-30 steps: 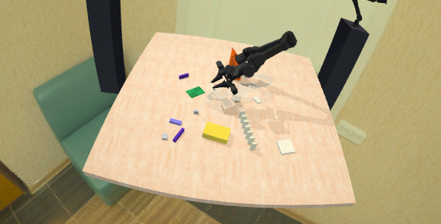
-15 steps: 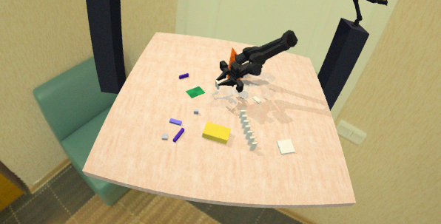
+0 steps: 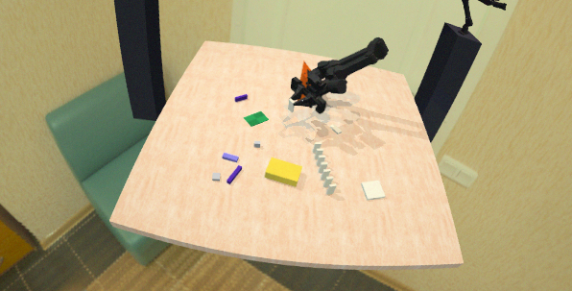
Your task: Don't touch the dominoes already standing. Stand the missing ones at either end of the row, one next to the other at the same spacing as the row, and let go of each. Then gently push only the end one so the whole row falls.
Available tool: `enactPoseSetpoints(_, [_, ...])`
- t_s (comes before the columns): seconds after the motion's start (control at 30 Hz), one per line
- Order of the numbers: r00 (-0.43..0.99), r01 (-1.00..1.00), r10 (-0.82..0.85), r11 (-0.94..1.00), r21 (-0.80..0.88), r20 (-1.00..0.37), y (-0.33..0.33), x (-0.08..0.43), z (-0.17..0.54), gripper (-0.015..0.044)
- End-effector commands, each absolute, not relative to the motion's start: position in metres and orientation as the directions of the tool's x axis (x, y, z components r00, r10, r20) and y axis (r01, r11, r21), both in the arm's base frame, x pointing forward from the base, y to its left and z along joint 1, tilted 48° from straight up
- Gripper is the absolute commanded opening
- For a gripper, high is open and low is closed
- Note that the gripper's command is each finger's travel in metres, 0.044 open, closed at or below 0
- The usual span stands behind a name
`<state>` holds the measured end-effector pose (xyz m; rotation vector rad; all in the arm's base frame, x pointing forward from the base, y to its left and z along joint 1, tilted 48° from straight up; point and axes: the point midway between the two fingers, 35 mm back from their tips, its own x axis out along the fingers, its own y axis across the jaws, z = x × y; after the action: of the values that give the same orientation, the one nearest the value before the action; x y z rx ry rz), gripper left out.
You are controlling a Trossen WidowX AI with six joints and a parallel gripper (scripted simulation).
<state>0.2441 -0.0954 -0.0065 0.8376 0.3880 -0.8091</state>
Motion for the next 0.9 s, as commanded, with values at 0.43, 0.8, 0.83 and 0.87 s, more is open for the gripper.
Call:
enactPoseSetpoints(0.43, [0.652,0.758,-0.483,0.399,0.516,-0.585,-0.095,0.243,-0.004,0.0107])
enactPoseSetpoints(0.8, [0.645,0.764,-0.472,0.390,0.514,-0.601,-0.080,0.251,-0.018,0.0107])
enactPoseSetpoints(0.83, [0.644,0.765,-0.472,0.390,0.513,-0.602,-0.078,0.252,-0.020,0.0107])
enactPoseSetpoints(0.87, [0.644,0.765,-0.471,0.389,0.513,-0.603,-0.076,0.252,-0.022,0.0107])
